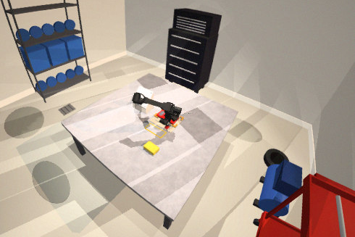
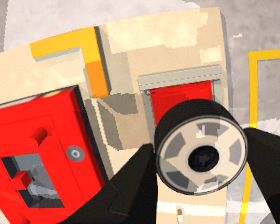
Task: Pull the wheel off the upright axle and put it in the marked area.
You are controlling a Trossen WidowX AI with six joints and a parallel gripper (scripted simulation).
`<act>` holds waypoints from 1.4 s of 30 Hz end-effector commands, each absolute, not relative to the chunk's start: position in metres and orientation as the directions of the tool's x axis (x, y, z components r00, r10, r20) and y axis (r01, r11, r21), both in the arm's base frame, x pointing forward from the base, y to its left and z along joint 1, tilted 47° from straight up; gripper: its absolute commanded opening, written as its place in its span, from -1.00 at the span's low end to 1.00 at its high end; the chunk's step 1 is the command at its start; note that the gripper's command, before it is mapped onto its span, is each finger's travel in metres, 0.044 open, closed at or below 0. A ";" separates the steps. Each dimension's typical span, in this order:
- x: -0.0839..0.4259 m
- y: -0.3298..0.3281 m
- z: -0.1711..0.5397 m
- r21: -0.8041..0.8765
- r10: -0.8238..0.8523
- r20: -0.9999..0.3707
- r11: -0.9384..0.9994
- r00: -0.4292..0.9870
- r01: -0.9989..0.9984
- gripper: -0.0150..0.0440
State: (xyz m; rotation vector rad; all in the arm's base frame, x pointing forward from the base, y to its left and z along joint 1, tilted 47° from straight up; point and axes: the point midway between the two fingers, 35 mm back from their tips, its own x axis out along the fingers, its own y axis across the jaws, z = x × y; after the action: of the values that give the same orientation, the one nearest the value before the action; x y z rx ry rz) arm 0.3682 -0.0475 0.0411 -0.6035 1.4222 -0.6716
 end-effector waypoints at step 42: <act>0.368 -0.034 0.053 -0.729 -0.731 -0.682 0.682 0.033 0.060 -0.49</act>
State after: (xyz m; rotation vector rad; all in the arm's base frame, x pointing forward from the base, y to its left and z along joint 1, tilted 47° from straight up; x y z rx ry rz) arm 0.3681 -0.0361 0.0511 -0.6078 1.4199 -0.6700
